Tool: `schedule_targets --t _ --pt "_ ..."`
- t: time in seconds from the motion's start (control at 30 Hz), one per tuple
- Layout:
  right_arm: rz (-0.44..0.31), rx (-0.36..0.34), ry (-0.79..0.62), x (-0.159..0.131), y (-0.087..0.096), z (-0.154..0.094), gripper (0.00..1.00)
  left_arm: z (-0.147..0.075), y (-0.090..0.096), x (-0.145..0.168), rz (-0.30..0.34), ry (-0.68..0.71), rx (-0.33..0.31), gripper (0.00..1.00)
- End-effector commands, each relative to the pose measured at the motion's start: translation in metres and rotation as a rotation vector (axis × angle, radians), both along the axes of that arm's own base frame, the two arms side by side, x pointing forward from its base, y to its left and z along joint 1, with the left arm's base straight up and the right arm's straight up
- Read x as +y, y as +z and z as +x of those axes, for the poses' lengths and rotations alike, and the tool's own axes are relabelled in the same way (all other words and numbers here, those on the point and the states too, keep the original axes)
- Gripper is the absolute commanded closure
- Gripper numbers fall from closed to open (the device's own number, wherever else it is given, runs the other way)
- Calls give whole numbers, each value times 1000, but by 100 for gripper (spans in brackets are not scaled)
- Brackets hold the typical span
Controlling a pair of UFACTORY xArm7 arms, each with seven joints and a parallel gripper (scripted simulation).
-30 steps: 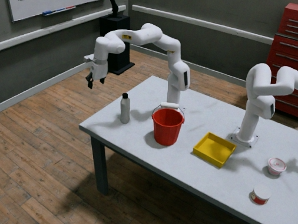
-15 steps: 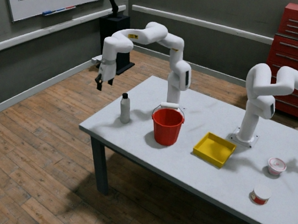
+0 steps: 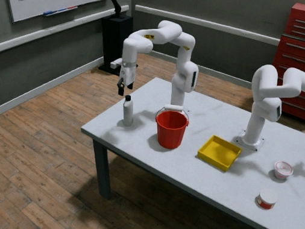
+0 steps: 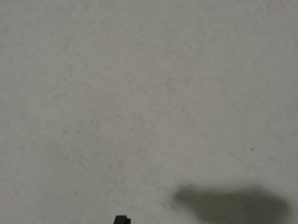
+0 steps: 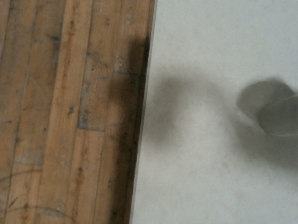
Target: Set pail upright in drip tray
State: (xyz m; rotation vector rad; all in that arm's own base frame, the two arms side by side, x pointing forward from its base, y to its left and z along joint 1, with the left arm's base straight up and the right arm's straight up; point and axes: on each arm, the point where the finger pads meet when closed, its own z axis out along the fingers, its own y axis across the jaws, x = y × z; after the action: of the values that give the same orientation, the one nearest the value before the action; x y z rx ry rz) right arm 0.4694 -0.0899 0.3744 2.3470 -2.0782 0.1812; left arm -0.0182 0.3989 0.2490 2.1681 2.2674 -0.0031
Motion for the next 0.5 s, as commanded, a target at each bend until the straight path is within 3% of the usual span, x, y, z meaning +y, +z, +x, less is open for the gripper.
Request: schedule_targets --t 0.0,0.23,0.3,0.33,0.47 --pt "21 0 45 38 2 -18 0 0 1 1 3 0 0 0" --pt "41 14 104 83 -2 -46 0 0 1 1 3 0 0 0" --pt "41 14 104 83 -2 -46 0 0 1 1 3 0 0 0" --pt "48 21 128 100 -4 -59 0 0 1 1 3 0 0 0" --pt "55 30 156 120 -8 -76 0 0 1 1 3 0 0 0"
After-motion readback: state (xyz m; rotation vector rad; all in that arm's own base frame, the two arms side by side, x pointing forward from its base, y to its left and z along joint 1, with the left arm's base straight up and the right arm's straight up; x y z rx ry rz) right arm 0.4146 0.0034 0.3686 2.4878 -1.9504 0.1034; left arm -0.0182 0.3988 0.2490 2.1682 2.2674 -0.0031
